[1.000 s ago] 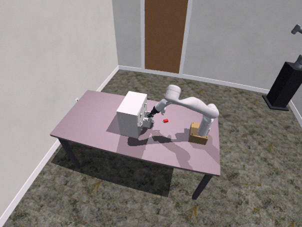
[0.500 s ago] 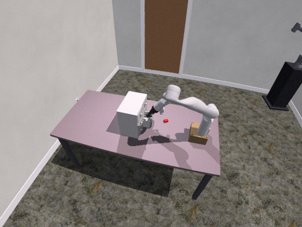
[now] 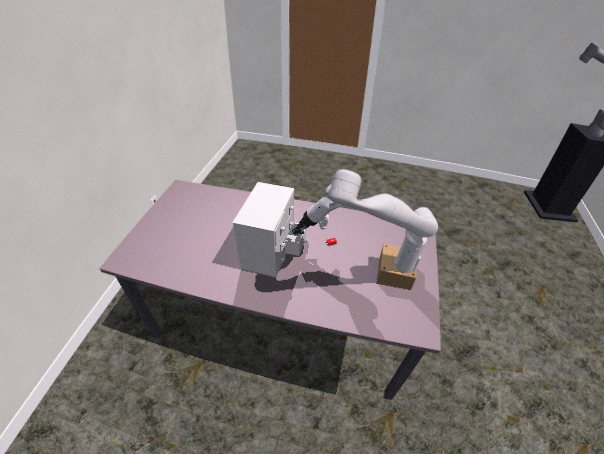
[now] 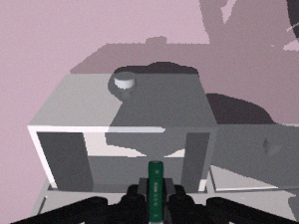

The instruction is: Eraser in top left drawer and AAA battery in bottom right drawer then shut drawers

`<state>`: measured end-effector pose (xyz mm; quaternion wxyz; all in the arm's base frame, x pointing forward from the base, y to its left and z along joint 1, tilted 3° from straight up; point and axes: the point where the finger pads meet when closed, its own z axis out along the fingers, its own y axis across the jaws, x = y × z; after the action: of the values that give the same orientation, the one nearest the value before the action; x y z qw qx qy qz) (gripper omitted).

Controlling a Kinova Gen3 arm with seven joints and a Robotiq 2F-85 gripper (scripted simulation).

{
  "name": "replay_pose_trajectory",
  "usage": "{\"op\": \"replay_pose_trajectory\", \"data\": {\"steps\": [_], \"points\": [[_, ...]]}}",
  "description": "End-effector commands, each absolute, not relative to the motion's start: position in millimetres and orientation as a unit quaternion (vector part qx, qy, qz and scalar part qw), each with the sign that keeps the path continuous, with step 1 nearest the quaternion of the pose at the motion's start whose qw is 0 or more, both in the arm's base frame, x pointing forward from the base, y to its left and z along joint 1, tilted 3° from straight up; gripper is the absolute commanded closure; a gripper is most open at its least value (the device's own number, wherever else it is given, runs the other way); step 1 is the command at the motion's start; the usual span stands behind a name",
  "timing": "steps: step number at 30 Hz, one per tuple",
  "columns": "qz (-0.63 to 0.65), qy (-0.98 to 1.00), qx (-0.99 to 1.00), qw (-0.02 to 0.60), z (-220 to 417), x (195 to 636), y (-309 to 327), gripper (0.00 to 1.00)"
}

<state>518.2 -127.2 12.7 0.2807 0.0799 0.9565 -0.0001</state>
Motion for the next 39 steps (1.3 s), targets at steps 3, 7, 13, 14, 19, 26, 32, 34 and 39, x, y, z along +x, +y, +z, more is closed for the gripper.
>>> {"op": "replay_pose_trajectory", "data": {"steps": [3, 7, 13, 14, 19, 26, 32, 34, 39], "points": [[0.000, 0.956, 0.080, 0.282, 13.6, 518.7, -127.4, 0.95], [0.000, 0.956, 0.080, 0.282, 13.6, 518.7, -127.4, 0.91], [0.000, 0.956, 0.080, 0.282, 13.6, 518.7, -127.4, 0.80], [0.000, 0.956, 0.080, 0.282, 13.6, 518.7, -127.4, 0.76], [0.000, 0.956, 0.080, 0.282, 13.6, 518.7, -127.4, 0.00], [0.000, 0.956, 0.080, 0.282, 13.6, 518.7, -127.4, 0.00], [0.000, 0.956, 0.080, 0.282, 13.7, 517.9, -127.2, 0.00], [0.000, 0.956, 0.080, 0.282, 13.7, 517.9, -127.2, 0.00], [0.000, 0.956, 0.080, 0.282, 14.5, 510.5, -126.1, 0.00]]}}
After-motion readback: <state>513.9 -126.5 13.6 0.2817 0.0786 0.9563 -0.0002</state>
